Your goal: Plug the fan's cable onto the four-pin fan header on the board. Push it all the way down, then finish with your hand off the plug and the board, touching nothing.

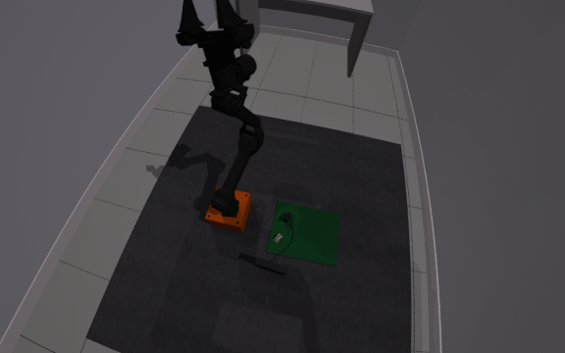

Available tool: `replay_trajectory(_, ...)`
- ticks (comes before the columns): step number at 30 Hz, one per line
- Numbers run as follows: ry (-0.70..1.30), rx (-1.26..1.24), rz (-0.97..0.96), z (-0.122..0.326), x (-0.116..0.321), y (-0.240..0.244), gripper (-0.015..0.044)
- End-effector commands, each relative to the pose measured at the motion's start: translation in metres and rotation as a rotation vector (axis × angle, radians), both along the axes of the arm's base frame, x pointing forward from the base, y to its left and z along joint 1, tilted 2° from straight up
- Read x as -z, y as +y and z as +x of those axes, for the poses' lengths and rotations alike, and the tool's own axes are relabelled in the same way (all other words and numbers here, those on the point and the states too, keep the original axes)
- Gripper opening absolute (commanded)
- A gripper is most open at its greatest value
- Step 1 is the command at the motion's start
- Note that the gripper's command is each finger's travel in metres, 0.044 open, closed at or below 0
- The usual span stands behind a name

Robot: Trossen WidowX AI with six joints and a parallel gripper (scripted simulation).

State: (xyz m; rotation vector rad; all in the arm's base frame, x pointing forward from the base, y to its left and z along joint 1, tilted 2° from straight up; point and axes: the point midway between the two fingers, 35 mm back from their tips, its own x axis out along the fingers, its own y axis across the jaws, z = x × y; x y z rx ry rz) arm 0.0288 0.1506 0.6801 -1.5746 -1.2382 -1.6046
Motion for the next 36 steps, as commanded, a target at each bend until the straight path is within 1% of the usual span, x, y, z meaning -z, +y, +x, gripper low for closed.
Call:
replay_trajectory(1, -0.023, -0.220, 0.173, -0.033, -0.004, -0.070, 0.0440)
replay_trajectory(6, -0.058, -0.506, 0.366, -0.052, 0.003, -0.152, 0.0440)
replay_trajectory(11, -0.105, -0.797, 0.566, -0.049, 0.025, -0.234, 0.0440)
replay_trajectory(16, -0.168, -1.082, 0.775, -0.025, 0.060, -0.308, 0.0440)
replay_trajectory(21, -0.248, -1.345, 0.994, 0.016, 0.106, -0.367, 0.0440)
replay_trajectory(24, -0.298, -1.479, 1.126, 0.046, 0.137, -0.391, 0.0440)
replay_trajectory(28, -0.363, -1.628, 1.301, 0.086, 0.178, -0.410, 0.0440)
replay_trajectory(32, -0.437, -1.752, 1.489, 0.129, 0.222, -0.419, 0.0440)
replay_trajectory(36, -0.548, -1.844, 1.717, 0.173, 0.277, -0.417, 0.0440)
